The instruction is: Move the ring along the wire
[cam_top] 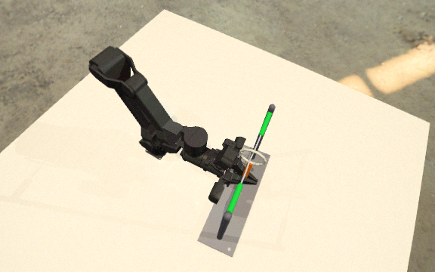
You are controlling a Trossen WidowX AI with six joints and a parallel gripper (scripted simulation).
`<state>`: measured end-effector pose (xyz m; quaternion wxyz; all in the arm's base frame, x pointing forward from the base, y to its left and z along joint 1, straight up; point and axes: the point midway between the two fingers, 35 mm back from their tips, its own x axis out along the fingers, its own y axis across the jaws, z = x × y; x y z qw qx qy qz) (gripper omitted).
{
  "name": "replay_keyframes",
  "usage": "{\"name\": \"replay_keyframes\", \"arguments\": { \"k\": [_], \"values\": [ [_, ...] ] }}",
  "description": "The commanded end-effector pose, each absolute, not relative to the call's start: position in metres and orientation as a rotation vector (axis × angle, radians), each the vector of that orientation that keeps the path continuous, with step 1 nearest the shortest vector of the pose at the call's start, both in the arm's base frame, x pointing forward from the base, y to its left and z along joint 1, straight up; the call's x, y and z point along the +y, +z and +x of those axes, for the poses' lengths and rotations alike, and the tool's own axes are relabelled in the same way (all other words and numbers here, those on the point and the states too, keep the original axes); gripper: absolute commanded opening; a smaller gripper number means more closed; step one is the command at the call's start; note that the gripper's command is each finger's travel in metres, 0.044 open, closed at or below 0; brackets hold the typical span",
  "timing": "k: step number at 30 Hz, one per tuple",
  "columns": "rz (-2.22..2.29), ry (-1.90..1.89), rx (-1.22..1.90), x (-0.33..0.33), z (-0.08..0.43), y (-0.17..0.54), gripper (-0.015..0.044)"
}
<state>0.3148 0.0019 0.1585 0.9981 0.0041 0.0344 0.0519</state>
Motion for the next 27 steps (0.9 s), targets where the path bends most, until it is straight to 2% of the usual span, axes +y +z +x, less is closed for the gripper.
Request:
{"name": "replay_keyframes", "arguments": {
  "k": [1, 27],
  "values": [
    [0.021, 0.095, 0.064, 0.007, 0.313, 0.16, -0.015],
    [0.018, 0.103, 0.061, 0.033, 0.311, 0.161, -0.015]
  ]
}}
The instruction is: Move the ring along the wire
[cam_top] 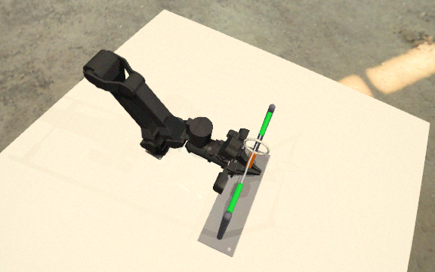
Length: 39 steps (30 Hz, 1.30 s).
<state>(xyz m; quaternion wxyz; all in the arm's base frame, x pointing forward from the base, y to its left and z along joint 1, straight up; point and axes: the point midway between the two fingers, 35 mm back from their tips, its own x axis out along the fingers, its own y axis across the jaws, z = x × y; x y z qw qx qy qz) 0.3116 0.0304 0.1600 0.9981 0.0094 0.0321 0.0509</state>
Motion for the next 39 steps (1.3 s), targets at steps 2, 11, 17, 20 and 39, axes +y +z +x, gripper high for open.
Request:
{"name": "replay_keyframes", "arguments": {
  "k": [2, 11, 17, 20, 39],
  "values": [
    [0.015, 0.105, 0.061, 0.035, 0.311, 0.161, -0.015],
    [0.006, 0.114, 0.06, 0.043, 0.31, 0.161, -0.015],
    [0.002, 0.118, 0.059, 0.048, 0.309, 0.161, -0.015],
    [0.001, 0.12, 0.059, 0.051, 0.309, 0.161, -0.015],
    [-0.001, 0.125, 0.081, 0.067, 0.305, 0.161, -0.015]
  ]
}}
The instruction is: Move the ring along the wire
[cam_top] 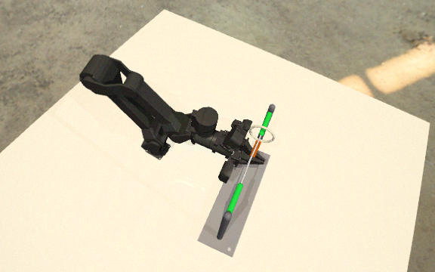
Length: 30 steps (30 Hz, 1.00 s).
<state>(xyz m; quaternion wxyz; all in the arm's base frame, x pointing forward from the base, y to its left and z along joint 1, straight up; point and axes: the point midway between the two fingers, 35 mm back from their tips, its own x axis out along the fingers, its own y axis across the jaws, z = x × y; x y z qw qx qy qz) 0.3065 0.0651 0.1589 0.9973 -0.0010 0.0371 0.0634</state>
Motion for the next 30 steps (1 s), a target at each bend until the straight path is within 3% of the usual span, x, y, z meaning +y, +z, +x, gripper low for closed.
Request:
{"name": "replay_keyframes", "arguments": {
  "k": [1, 30],
  "values": [
    [-0.002, 0.125, 0.09, 0.067, 0.304, 0.161, -0.015],
    [-0.007, 0.127, 0.23, 0.078, 0.284, 0.143, -0.015]
  ]
}}
